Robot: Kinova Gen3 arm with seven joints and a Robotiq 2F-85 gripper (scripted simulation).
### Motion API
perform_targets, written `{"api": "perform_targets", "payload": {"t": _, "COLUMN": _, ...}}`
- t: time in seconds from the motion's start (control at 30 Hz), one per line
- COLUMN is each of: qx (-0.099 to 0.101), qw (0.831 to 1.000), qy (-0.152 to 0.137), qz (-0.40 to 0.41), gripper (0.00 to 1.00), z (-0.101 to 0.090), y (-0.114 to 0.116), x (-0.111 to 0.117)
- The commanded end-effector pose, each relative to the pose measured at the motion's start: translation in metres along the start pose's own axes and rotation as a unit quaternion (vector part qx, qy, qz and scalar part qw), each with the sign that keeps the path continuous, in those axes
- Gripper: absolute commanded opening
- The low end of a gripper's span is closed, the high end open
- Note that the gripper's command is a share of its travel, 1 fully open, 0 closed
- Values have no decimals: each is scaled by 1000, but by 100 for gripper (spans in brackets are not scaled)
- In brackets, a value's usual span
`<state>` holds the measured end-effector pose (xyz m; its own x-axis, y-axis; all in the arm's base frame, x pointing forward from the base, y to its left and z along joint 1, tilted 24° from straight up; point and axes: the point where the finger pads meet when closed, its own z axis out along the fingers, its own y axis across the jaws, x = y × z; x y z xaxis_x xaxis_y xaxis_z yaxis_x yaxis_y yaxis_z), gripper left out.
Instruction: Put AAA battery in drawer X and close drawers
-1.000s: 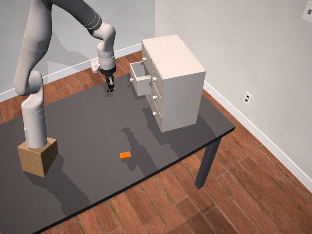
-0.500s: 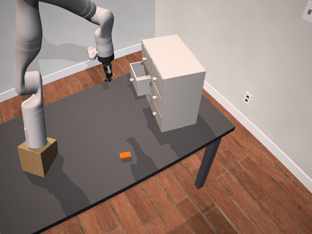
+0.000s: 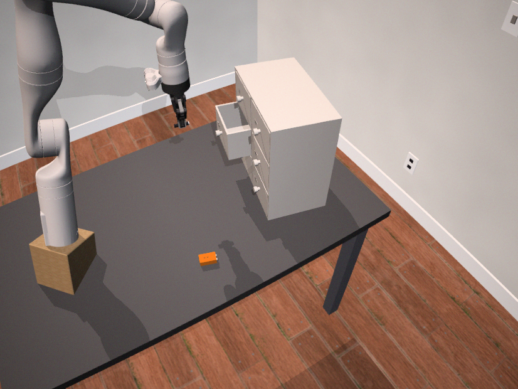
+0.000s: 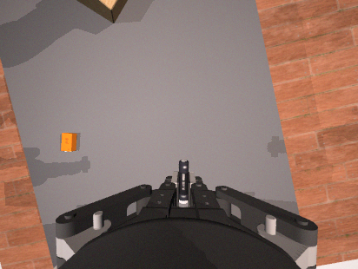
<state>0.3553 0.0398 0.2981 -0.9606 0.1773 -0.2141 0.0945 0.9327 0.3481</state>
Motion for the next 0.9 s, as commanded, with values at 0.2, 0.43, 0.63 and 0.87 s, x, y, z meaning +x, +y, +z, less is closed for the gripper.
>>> {"api": "perform_targets", "payload": {"t": 0.2, "qx": 0, "qw": 1000, "qy": -3, "qz": 5, "gripper": 5, "z": -3, "y": -3, "x": -2}}
{"api": "perform_targets", "payload": {"t": 0.43, "qx": 0, "qw": 1000, "qy": -5, "qz": 5, "gripper": 5, "z": -3, "y": -3, "x": -2}}
{"api": "perform_targets", "payload": {"t": 0.63, "qx": 0, "qw": 1000, "qy": -11, "qz": 5, "gripper": 5, "z": -3, "y": -3, "x": -2}}
{"api": "perform_targets", "payload": {"t": 0.87, "qx": 0, "qw": 1000, "qy": -25, "qz": 5, "gripper": 5, "z": -3, "y": -3, "x": -1}}
